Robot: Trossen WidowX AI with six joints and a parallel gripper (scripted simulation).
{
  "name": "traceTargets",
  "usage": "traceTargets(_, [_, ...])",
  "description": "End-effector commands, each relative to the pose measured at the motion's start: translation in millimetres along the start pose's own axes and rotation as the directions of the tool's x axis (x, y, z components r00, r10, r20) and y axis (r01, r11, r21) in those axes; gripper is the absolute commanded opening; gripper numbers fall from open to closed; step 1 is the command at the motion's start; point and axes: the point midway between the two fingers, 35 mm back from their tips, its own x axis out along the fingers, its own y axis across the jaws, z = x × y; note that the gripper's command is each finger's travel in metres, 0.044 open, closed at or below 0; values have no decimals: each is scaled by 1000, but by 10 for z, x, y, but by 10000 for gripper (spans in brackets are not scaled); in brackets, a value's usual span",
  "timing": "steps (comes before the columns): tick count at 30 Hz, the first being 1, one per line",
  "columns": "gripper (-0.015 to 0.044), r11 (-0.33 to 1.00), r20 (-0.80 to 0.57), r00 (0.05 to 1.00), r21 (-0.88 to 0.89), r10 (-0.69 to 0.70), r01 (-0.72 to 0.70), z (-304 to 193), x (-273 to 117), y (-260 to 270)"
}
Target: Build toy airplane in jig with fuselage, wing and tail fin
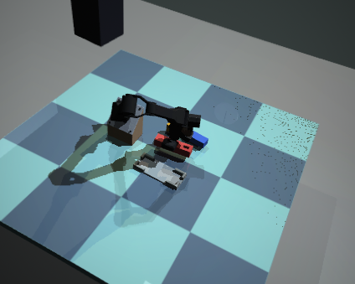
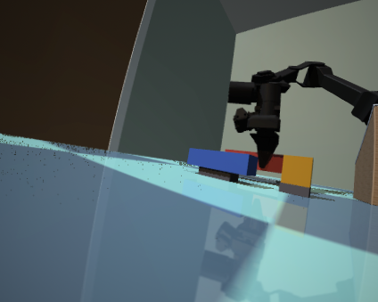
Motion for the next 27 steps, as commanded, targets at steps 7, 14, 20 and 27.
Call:
traceTargets(7, [0,1000,14,1000,10,11,-11,57,-321,12])
traceTargets(14, [0,1000,14,1000,11,11,-11,50,-535,13])
traceTargets(20, [0,1000,14,1000,12,9,-9,29,-722,7])
traceTargets(27, [0,1000,13,1000,13,5,-5,-10,-942,-10])
